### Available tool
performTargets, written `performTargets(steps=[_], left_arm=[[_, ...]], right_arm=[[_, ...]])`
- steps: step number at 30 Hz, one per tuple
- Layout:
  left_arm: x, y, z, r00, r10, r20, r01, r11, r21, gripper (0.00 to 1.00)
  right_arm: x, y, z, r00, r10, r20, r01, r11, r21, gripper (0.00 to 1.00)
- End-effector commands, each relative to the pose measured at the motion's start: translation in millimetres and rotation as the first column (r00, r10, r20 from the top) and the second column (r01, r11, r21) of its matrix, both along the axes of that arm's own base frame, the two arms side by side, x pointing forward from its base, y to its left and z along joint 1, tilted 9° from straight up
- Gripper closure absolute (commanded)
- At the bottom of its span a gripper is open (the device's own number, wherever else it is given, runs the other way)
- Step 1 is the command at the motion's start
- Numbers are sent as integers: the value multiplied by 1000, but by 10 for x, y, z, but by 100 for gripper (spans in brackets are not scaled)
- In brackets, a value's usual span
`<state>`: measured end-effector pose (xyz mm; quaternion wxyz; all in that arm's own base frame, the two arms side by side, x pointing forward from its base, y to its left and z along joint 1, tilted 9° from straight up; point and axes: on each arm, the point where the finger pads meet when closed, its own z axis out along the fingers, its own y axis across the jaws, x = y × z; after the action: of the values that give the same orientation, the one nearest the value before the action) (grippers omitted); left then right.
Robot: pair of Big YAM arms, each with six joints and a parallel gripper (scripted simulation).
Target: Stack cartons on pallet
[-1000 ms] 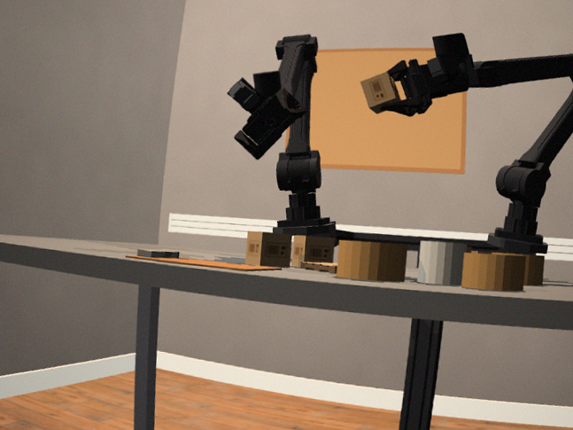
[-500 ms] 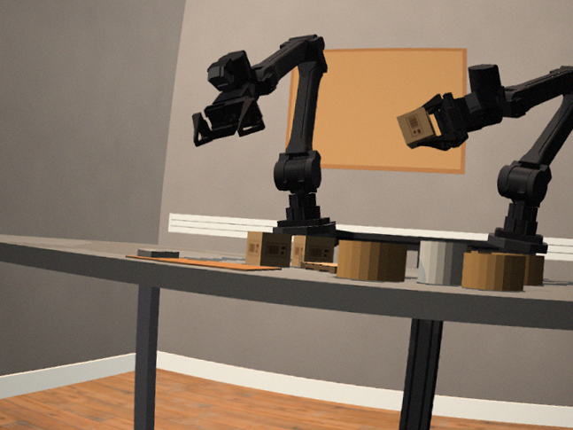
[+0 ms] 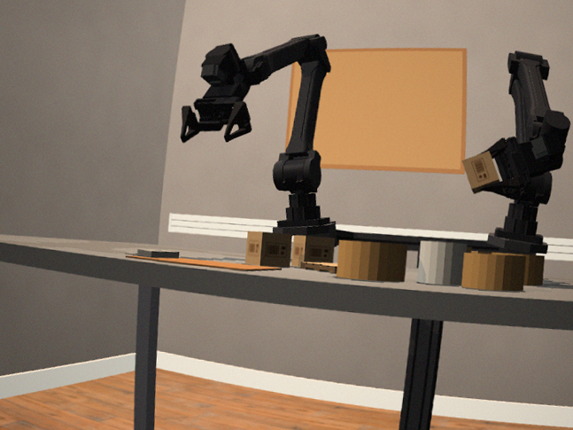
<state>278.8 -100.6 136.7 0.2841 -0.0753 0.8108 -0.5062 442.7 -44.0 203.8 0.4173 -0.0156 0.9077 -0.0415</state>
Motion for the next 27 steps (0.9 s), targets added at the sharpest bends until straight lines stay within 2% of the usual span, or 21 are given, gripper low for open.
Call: performTargets(steps=[1,3,11,17,20,24,27], left_arm=[[30,345,-180,996,-69,52,65,994,84,46],[30,345,-180,996,-69,52,65,994,84,46],[169,958,-427,994,-28,102,20,997,79,46],[251,1397,-703,992,-5,126,-10,993,120,46],[252,1449,-742,991,-8,135,-10,991,131,46],[217,1658,-917,985,-36,168,6,984,176,46],[175,1787,-1029,988,-35,149,9,986,169,46]], right_arm=[[186,-98,503,996,-6,89,8,1000,-26,0],[186,-98,503,996,-6,89,8,1000,-26,0],[181,-102,501,996,-8,86,10,1000,-25,0],[180,-102,500,996,-8,86,10,1000,-25,0],[180,-102,500,996,-8,86,10,1000,-25,0],[180,-102,500,996,-8,86,10,1000,-25,0],[180,-102,500,996,-8,86,10,1000,-25,0]])
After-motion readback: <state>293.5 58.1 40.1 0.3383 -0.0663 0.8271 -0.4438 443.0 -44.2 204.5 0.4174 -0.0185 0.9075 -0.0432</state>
